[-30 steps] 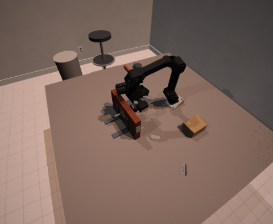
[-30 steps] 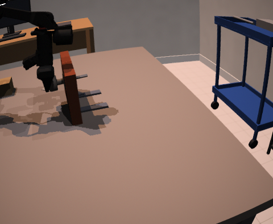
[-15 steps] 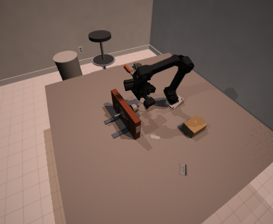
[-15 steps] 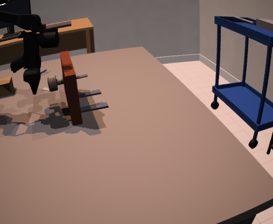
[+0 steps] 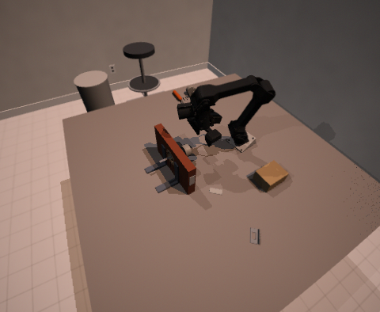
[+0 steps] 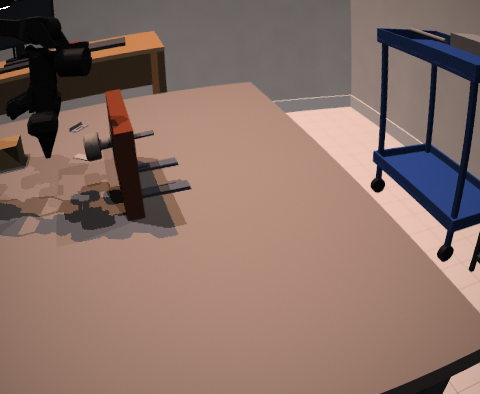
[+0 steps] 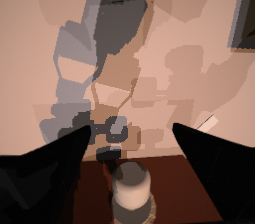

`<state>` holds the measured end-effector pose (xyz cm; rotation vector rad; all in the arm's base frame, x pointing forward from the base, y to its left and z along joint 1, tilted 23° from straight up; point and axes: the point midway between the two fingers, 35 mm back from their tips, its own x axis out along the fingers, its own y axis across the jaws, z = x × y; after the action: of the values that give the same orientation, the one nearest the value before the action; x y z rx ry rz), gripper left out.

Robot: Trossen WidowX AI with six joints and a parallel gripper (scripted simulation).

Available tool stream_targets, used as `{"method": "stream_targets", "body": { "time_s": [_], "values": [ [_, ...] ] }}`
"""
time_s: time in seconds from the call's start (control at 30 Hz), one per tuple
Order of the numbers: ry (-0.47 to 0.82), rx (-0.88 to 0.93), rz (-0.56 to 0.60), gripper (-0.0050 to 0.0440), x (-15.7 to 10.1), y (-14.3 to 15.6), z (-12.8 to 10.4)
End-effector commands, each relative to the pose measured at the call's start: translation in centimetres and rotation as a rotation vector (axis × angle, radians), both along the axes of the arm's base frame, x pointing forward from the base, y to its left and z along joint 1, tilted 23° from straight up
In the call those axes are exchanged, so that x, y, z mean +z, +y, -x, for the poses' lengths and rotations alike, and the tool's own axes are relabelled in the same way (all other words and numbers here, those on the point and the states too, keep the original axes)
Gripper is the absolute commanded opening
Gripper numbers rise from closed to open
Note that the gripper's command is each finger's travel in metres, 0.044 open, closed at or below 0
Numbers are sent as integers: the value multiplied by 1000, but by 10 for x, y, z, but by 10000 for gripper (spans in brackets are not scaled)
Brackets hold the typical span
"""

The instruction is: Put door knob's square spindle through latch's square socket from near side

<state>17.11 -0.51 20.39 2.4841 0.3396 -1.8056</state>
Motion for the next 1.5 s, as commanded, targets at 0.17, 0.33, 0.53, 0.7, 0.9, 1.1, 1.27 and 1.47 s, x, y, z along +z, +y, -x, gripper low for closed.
{"method": "stream_targets", "body": {
  "time_s": [0.17, 0.33, 0.53, 0.7, 0.9, 1.1, 1.27, 1.47],
  "values": [
    [-6, 5, -1, 440, 26, -3, 10],
    [-7, -6, 5, 440, 37, -4, 13],
    [-38, -15, 18, 440, 42, -4, 16],
    [-96, -32, 42, 440, 53, -4, 23],
    [-152, -48, 67, 440, 63, -5, 29],
    [-204, -64, 91, 440, 74, -5, 35],
    [-205, -64, 91, 440, 74, -5, 35],
    [-205, -64, 91, 440, 74, -5, 35]
  ]
}}
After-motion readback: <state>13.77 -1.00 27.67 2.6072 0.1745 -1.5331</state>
